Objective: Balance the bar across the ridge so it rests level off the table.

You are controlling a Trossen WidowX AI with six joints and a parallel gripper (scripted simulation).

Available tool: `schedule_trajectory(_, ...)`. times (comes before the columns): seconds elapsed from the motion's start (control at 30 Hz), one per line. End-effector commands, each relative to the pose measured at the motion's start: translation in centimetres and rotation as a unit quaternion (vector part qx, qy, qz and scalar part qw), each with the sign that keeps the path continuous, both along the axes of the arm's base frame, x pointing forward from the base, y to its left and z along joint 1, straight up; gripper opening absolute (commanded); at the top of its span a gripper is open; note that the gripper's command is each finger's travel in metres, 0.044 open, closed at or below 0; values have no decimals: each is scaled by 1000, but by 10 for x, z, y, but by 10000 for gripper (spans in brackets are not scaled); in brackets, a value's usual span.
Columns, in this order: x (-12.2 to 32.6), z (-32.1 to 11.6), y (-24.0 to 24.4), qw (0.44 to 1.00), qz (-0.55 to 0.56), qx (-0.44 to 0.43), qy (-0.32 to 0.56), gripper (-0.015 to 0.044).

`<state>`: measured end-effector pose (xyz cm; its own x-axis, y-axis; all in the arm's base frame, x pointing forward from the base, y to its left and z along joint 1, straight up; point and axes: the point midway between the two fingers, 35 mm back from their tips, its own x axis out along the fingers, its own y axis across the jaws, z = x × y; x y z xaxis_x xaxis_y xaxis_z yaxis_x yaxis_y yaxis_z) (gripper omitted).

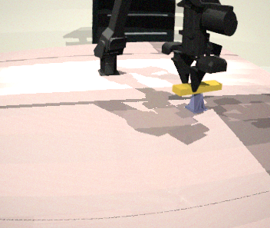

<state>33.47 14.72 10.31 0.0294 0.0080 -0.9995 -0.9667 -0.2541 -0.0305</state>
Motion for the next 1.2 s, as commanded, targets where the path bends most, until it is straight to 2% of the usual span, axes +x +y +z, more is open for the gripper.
schedule_trajectory(0.0,0,-1,1,1000,2,2,1,0)
schedule_trajectory(1.17,0,-4,1,1000,2,2,1,0)
